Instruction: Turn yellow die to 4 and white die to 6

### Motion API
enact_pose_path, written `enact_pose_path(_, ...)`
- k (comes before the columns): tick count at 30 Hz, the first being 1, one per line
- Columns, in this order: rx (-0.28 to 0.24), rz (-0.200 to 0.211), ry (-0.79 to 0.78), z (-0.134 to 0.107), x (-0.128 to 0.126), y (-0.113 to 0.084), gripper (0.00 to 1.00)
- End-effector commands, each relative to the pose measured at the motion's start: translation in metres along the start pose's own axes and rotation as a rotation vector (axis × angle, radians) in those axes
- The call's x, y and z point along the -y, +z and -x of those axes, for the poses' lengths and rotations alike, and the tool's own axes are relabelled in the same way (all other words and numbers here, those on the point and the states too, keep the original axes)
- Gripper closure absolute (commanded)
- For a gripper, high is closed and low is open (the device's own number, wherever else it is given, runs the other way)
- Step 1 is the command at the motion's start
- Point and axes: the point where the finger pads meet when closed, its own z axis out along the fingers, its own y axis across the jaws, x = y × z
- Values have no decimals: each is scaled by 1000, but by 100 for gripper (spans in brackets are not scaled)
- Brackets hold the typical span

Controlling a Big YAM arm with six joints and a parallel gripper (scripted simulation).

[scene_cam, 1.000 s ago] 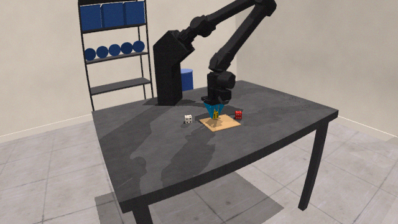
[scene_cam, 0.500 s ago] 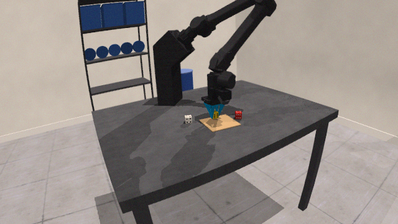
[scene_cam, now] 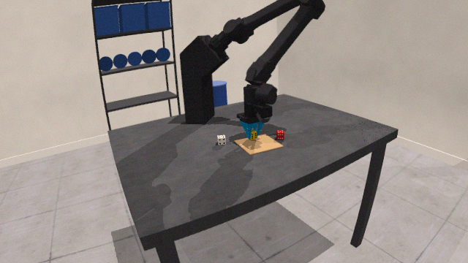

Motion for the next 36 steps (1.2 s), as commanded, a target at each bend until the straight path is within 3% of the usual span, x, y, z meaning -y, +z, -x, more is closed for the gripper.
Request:
enact_pose_path(1,-1,-10,9,-3,9,-3,75)
enact_pose_path(36,5,-13,19,-3,12,-4,75)
